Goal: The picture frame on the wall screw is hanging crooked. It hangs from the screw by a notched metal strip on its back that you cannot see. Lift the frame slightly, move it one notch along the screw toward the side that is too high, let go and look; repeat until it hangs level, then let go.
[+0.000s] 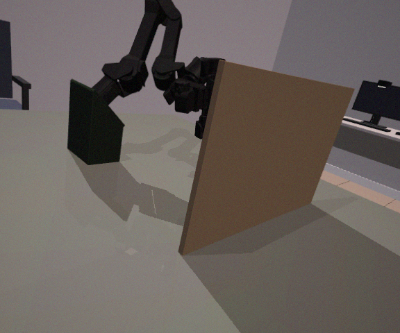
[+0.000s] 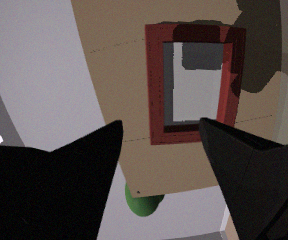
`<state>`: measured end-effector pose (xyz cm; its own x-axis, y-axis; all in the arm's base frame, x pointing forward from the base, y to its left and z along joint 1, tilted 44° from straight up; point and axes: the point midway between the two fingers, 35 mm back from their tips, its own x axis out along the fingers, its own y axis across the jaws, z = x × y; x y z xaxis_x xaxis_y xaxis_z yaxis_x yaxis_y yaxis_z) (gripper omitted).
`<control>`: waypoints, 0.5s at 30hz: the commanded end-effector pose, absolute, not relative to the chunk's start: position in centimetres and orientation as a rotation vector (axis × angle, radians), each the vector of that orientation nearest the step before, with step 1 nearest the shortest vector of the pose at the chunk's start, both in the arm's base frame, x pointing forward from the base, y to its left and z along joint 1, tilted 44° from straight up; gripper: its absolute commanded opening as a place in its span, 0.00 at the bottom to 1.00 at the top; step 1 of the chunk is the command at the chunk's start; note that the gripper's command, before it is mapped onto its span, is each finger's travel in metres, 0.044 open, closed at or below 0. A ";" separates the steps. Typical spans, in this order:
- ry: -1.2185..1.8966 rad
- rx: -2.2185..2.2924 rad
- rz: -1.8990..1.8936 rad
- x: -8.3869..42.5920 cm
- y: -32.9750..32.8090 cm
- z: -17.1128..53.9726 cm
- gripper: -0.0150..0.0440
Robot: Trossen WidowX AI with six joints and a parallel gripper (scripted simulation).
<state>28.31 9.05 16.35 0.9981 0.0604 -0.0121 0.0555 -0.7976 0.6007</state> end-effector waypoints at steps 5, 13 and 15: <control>0.077 2.491 0.021 34.3 9.5 16.6 0.69; 0.077 2.491 0.022 35.7 9.5 16.4 0.69; 0.077 2.491 0.022 35.7 9.5 16.4 0.69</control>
<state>35.39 9.41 16.26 0.9983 0.0577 -0.0078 0.0508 -0.7972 0.6016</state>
